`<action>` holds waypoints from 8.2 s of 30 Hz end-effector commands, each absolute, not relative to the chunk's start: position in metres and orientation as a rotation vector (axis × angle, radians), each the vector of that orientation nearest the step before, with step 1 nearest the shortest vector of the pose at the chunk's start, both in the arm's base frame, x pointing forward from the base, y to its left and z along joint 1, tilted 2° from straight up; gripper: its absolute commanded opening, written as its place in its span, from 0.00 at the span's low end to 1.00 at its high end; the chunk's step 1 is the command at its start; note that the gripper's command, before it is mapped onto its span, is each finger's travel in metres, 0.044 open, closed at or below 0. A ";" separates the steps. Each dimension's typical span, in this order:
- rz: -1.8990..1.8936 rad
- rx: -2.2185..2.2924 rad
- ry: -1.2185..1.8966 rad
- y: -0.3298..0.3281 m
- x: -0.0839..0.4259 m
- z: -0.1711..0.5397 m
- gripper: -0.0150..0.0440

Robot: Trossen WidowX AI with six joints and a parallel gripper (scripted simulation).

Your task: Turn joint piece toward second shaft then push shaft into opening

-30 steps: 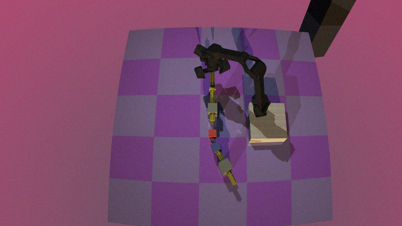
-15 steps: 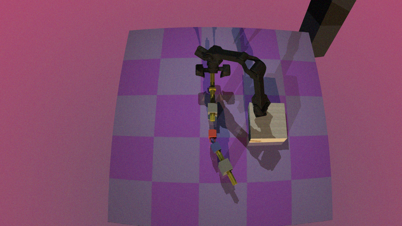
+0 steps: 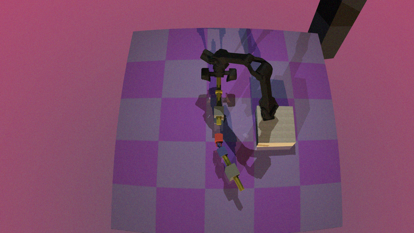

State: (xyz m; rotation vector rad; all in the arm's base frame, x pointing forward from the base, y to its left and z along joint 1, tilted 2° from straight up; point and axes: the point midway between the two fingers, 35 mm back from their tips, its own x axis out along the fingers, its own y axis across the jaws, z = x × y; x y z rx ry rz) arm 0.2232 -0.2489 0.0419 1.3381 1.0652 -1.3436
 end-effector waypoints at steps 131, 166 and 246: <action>-1.344 1.342 1.068 -0.248 0.223 0.030 0.37; -1.349 1.341 1.074 -0.244 0.224 0.030 0.25; -1.365 1.338 1.098 -0.162 0.241 0.027 0.55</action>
